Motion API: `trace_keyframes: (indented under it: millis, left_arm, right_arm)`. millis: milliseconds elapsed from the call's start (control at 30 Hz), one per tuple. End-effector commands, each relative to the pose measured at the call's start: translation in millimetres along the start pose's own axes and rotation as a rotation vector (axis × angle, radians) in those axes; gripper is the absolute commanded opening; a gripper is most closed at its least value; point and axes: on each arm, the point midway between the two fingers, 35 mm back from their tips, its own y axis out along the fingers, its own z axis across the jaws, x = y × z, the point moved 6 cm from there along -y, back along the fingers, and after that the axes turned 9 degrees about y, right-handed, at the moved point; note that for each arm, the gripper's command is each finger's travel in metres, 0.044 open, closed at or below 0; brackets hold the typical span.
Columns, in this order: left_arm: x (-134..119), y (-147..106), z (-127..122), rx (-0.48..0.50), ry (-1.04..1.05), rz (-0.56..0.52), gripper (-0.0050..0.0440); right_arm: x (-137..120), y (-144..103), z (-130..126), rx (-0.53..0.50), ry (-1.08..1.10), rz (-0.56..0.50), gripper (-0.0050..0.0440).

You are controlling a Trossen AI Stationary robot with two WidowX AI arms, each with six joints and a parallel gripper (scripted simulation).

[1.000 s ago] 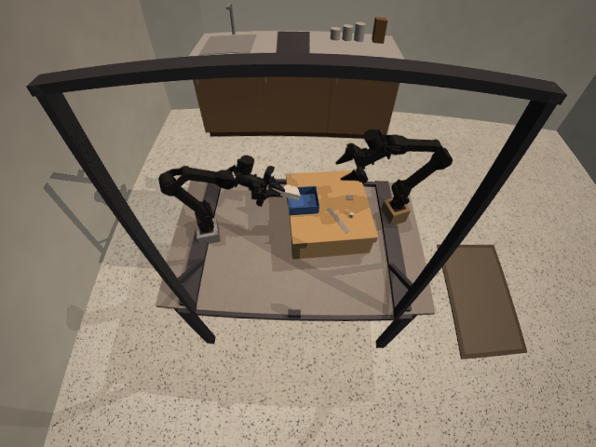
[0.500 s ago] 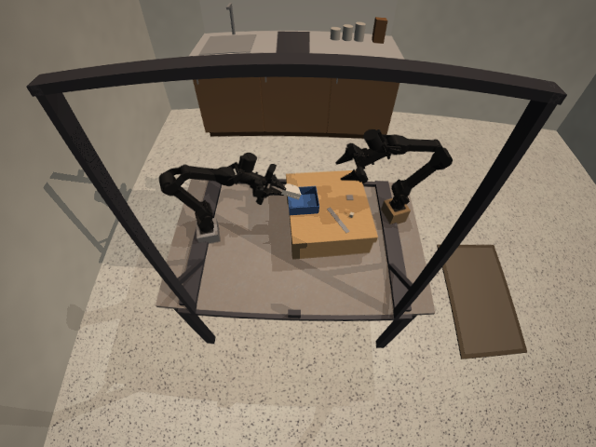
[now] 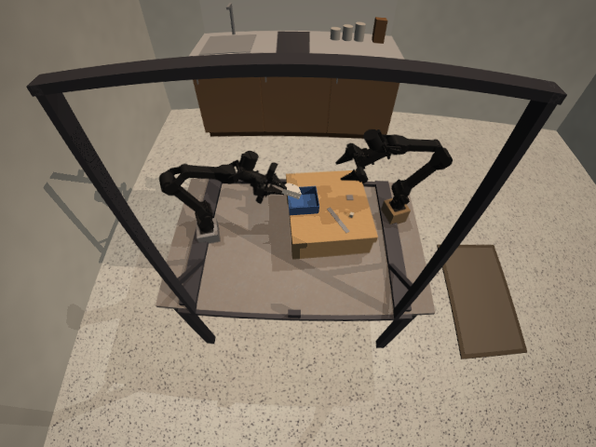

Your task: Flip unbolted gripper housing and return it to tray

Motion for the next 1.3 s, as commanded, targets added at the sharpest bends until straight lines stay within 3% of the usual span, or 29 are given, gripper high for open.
trace_keyframes:
  millis: [0, 1267]
  left_arm:
    - [0, -3, 14, 0.022, 0.011, 0.007, 0.0119]
    - [-2, -10, 28, 0.0, -0.003, 0.037, 0.0119]
  right_arm:
    - [4, -4, 1, 0.006, 0.005, -0.019, 0.044]
    - [4, -4, 1, 0.006, 0.005, -0.019, 0.044]
